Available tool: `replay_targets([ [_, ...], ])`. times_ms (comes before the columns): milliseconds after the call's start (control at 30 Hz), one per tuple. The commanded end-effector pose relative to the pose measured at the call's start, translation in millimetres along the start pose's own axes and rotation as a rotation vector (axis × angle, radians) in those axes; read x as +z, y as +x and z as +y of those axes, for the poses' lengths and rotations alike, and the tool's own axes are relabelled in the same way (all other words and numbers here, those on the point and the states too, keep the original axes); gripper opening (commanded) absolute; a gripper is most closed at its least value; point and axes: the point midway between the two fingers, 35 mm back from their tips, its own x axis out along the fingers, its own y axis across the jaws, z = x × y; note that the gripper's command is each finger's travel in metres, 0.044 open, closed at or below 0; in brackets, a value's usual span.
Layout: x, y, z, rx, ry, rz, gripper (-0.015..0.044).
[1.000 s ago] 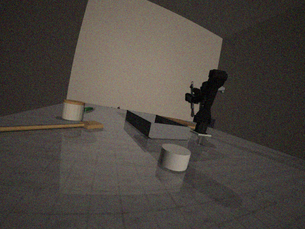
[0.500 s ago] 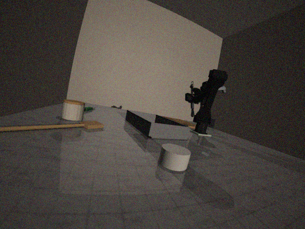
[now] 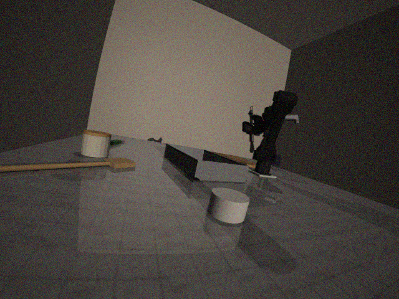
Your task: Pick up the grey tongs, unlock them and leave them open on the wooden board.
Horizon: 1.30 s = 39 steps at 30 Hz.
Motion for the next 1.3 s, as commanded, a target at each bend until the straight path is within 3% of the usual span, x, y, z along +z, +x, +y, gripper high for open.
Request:
replay_targets([
  [0, 2, 2, -1, 0.001, 0.008, 0.015, -0.015],
  [1267, 5, 37, -9, -0.01, 0.103, 0.554, -0.015],
])
